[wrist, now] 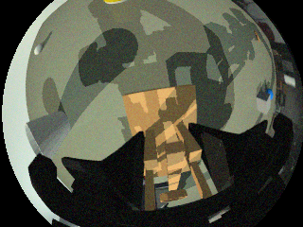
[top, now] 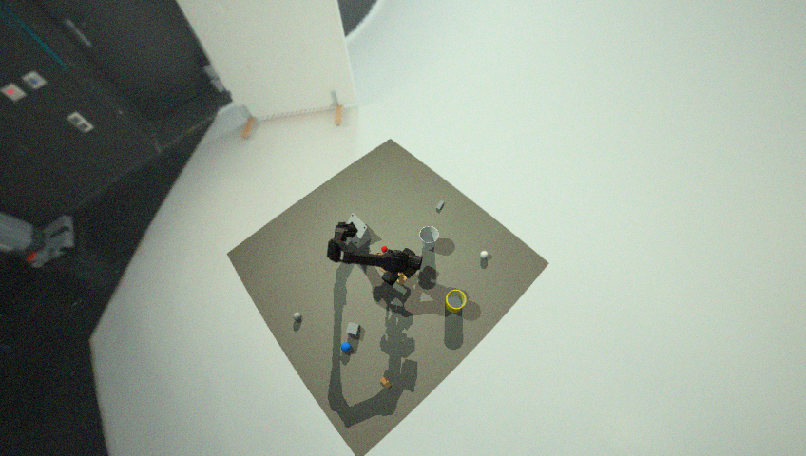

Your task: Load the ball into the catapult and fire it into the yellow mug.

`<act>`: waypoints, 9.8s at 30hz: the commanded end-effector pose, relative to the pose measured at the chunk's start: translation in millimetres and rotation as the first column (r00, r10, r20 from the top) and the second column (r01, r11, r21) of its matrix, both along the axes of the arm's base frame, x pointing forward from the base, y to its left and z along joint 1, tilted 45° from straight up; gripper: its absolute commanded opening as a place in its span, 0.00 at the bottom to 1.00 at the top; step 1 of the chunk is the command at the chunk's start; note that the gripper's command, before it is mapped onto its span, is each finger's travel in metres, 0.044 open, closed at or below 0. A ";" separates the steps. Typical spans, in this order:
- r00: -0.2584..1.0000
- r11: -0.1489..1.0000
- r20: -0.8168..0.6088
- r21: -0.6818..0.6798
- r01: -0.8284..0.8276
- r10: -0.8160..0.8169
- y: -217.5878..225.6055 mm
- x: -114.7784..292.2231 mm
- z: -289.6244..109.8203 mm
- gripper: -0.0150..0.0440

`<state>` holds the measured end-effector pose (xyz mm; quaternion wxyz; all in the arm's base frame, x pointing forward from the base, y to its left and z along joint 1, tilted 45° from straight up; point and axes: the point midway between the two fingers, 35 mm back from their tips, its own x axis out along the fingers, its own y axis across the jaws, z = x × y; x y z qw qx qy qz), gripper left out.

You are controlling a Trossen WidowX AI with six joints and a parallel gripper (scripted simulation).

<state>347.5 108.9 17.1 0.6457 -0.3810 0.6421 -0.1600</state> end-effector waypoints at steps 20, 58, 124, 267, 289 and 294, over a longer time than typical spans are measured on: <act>0.994 0.996 -0.066 0.001 -0.085 0.084 -1.0 4.0 -20.8 0.25; 0.995 0.997 -0.063 0.007 -0.074 0.074 -2.8 7.3 -23.5 0.97; 0.995 0.997 -0.058 0.006 -0.078 0.078 -19.2 7.3 -38.2 0.78; 0.995 0.997 -0.059 0.006 -0.078 0.078 -19.0 6.3 -38.6 0.69; 0.995 0.997 -0.062 0.006 -0.080 0.081 13.9 -0.3 -5.6 0.25; 0.995 0.997 -0.063 0.006 -0.081 0.082 8.6 1.3 -11.7 0.25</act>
